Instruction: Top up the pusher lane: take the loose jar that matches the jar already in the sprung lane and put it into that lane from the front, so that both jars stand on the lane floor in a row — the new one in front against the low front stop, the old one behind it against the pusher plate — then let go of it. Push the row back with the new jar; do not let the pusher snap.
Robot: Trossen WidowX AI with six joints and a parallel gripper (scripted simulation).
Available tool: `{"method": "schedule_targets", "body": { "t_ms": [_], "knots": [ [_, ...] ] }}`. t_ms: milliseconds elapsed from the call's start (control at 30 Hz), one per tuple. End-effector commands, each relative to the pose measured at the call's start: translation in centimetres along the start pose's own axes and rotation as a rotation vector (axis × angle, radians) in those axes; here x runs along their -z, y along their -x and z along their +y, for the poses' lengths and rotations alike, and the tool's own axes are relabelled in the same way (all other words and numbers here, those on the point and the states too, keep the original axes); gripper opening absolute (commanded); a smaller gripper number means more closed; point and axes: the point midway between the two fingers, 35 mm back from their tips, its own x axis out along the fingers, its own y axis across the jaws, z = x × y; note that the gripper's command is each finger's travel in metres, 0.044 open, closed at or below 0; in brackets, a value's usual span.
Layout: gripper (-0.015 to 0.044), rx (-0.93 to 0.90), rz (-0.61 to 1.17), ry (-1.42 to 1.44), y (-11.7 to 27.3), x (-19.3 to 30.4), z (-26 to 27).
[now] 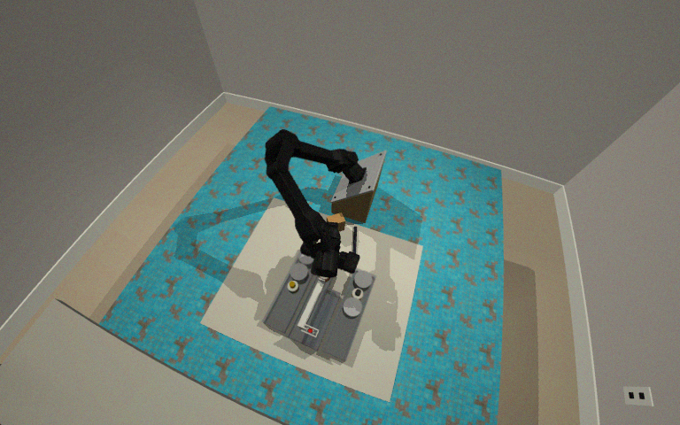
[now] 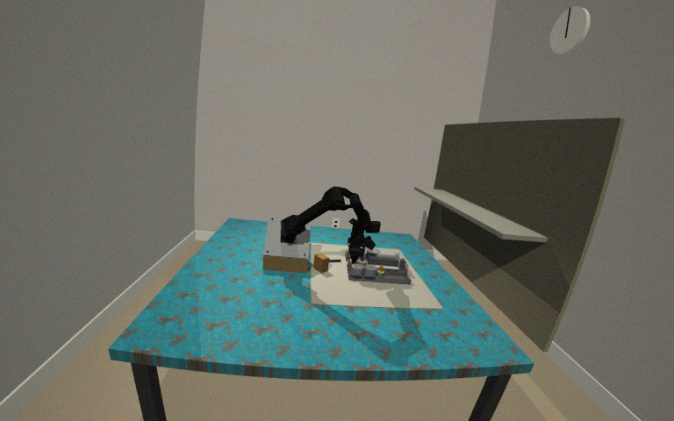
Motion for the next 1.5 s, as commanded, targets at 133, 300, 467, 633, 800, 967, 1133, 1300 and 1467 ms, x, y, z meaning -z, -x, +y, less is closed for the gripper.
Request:
{"method": "schedule_targets", "body": {
  "t_ms": [133, 300, 467, 633, 800, 967, 1133, 1300, 1467],
  "knots": [
    [0.0, 0.0, -0.002, -0.007, 0.0, 0.0, 0.0],
    [0.0053, 0.0, -0.002, -0.007, 0.0, 0.0, 0.0],
    [0.0184, 0.0, -0.002, -0.007, 0.0, 0.0, 0.0],
    [0.0302, 0.0, -0.002, -0.007, 0.0, 0.0, 0.0],
    [0.0302, -0.001, -0.002, -0.007, 0.8, 0.0, 0.0],
    [0.0302, -0.001, -0.002, -0.007, 2.0, 0.0, 0.0],
    [0.0302, -0.001, -0.002, -0.007, 2.0, 0.1, 0.0],
    [0.0302, -0.001, -0.002, -0.006, 2.0, 1.2, 0.1],
    [0.0302, -0.002, -0.001, -0.006, 2.1, 2.9, 0.2]
  ]
}}
